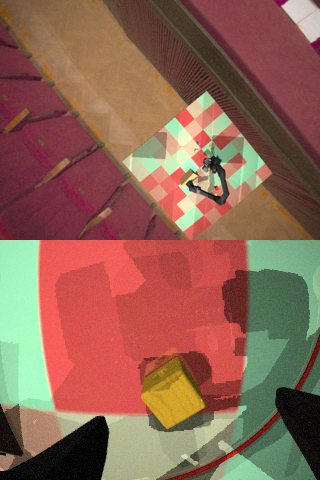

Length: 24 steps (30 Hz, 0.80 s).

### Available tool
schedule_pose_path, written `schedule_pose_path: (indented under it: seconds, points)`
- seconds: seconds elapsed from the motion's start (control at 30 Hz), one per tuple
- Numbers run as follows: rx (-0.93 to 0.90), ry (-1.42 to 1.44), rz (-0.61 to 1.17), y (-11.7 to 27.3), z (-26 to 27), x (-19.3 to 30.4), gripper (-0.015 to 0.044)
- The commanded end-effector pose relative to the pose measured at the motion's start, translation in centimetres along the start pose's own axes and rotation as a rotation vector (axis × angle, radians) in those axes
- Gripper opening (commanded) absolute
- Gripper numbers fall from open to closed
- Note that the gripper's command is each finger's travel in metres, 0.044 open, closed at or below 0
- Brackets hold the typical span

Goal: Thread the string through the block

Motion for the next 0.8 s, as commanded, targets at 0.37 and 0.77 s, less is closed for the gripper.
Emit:
schedule_pose_path:
  seconds: [0.37, 0.77]
  points:
    - [0.000, -0.009, 0.003, -0.01, 0.13, 0.07, 0.0282]
    - [0.000, -0.009, 0.003, -0.01, 0.13, 0.07, 0.0191]
Point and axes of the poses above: the point midway between the two fingers, 35 mm back from their tips, its own y axis back along the fingers, its own z axis across the jaws, x = y × z, the point moved 3 cm from there along y, back along the fingers, and after that the axes turned 6 degrees about y, right-handed, at the moved point
